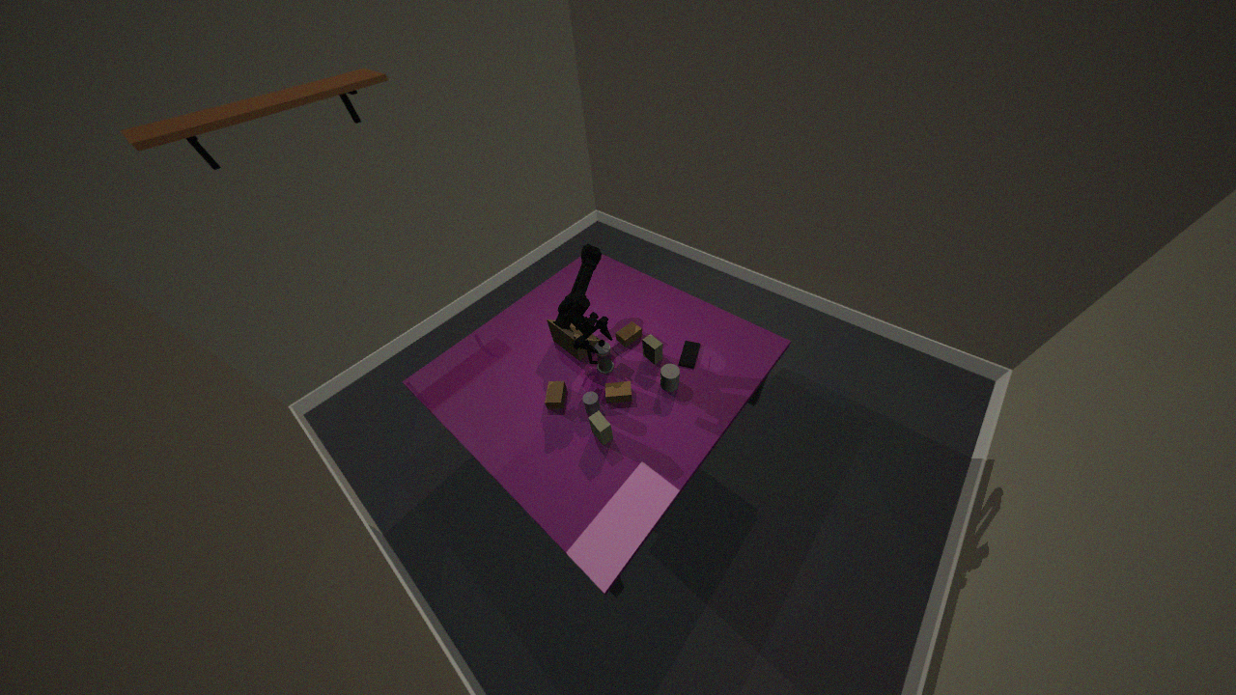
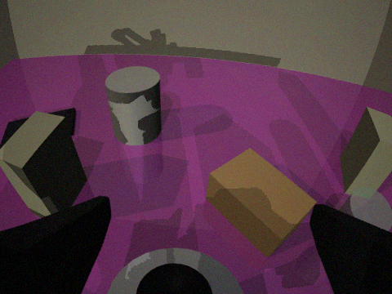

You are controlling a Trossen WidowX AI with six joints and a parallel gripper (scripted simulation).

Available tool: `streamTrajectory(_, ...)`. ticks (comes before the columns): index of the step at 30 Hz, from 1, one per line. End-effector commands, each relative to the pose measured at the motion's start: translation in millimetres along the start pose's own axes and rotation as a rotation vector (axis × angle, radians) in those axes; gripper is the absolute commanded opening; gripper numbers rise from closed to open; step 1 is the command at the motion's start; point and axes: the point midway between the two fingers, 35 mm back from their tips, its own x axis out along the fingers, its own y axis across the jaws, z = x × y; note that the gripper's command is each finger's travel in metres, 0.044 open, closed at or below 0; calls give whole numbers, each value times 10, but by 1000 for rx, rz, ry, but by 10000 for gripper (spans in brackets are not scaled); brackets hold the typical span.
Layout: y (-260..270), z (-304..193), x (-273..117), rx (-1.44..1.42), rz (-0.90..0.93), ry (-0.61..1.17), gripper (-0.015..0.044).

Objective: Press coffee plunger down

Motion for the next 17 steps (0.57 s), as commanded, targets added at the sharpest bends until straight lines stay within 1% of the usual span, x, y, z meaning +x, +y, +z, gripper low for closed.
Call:
streamTrajectory(1,-56,129,-42,-16,-26,-26,440)
streamTrajectory(5,-95,219,-144,-8,-31,9,440)
streamTrajectory(12,71,473,-527,32,-5,40,440)
streamTrajectory(17,107,499,-571,37,-1,39,440)
